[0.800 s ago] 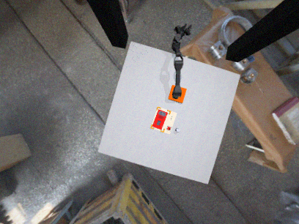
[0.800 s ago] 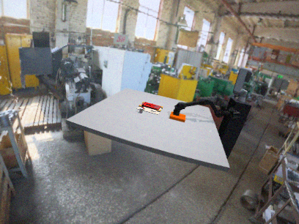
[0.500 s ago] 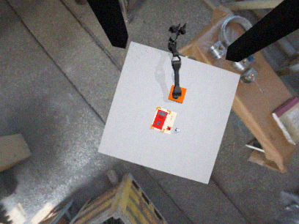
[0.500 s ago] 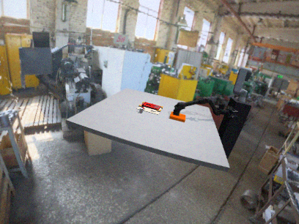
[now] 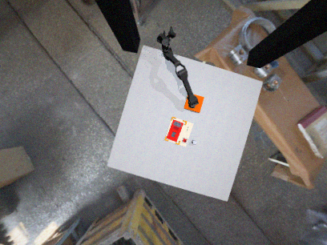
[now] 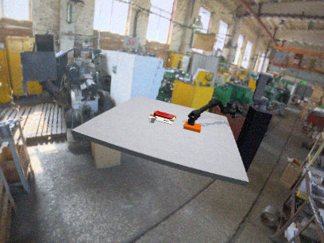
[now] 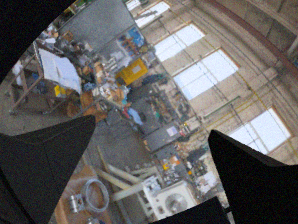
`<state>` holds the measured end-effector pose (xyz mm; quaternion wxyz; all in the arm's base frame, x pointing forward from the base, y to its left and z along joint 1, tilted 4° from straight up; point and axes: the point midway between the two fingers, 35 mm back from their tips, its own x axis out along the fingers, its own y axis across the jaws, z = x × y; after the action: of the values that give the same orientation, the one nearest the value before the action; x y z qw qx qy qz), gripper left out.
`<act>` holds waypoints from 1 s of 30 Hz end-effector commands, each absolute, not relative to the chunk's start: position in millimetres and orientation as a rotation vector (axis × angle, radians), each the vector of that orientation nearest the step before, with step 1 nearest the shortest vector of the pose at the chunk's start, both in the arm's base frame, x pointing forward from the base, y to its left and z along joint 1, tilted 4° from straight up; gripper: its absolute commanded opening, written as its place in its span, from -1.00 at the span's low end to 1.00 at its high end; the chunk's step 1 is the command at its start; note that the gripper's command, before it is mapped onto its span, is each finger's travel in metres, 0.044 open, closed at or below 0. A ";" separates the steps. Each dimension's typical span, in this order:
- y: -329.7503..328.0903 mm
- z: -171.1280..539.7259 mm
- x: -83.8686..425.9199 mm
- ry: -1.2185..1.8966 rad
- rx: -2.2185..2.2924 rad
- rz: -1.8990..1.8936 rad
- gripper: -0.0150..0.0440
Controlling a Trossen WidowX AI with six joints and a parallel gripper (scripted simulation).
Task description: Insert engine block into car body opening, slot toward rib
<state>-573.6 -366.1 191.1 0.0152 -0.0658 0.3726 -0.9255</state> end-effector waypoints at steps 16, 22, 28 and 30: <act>-555.7 185.0 -378.5 0.894 -0.137 -2.430 1.00; -606.0 177.7 -278.4 0.846 -0.099 -2.233 1.00; -636.2 169.7 -171.9 0.815 -0.058 -2.035 1.00; -641.4 166.7 -136.0 0.808 -0.042 -1.968 1.00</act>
<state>-172.9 -636.7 170.1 0.4554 -0.0252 0.3323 -0.8256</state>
